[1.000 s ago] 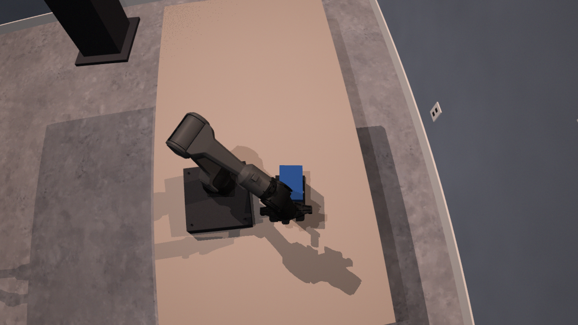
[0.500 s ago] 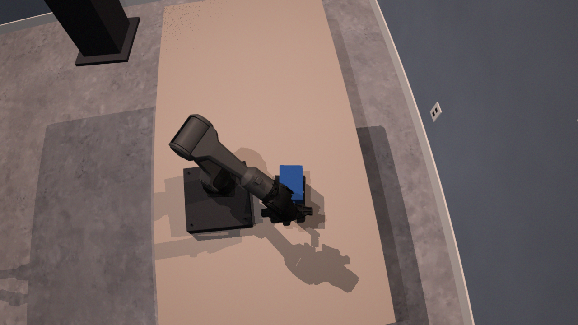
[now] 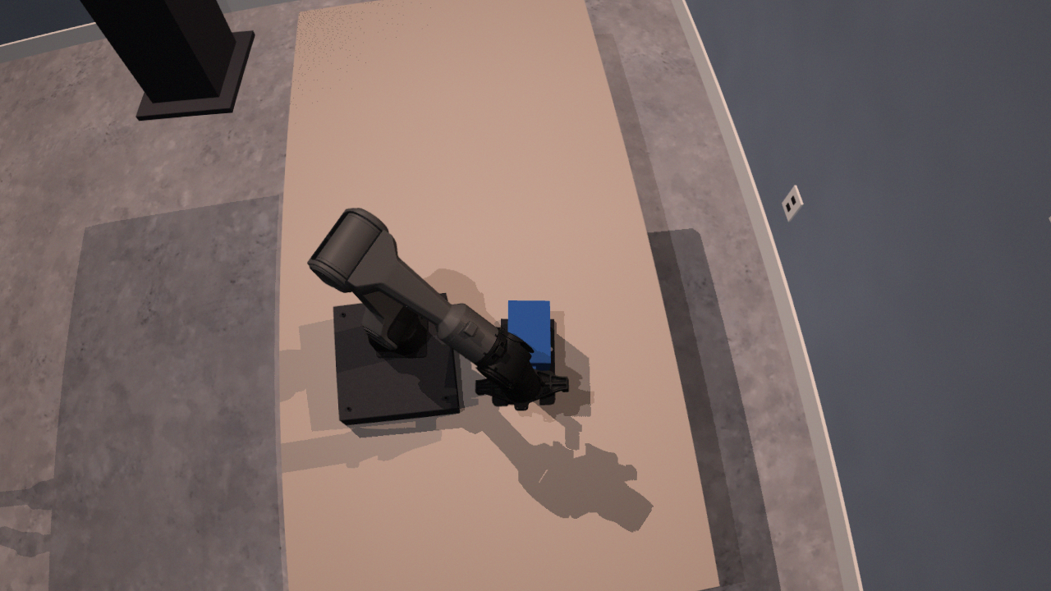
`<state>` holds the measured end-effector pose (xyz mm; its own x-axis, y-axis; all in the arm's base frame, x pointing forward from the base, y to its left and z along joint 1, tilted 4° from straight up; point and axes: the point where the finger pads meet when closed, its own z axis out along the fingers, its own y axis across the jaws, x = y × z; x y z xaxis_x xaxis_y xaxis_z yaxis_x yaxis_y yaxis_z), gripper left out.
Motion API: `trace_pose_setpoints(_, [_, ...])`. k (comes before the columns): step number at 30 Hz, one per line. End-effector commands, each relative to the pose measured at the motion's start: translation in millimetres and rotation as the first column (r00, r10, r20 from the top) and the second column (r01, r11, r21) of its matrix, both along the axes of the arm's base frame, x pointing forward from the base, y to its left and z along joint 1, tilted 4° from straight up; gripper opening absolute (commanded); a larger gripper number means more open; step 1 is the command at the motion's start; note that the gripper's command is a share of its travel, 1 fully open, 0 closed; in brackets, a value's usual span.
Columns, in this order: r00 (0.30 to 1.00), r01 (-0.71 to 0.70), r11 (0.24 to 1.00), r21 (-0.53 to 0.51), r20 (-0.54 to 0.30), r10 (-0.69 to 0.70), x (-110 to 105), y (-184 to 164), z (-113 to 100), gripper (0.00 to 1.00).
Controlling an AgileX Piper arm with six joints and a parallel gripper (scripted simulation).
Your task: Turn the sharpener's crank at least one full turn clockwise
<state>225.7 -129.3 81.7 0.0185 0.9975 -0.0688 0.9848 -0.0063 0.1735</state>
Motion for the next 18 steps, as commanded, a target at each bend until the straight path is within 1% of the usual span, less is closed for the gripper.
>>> trace_pose_setpoints(1, [1.000,-0.001,1.000,0.000,0.001,0.001,0.4,0.3,0.2,0.69])
trace_pose_setpoints(5, [1.000,-0.001,1.000,0.000,0.001,0.001,0.4,0.3,0.1,0.69])
trace_pose_setpoints(6, [1.000,-0.001,1.000,0.000,0.001,0.001,0.4,0.3,0.1,0.20])
trace_pose_setpoints(18, [1.000,-0.001,1.000,0.000,0.001,0.001,0.4,0.3,0.1,0.20])
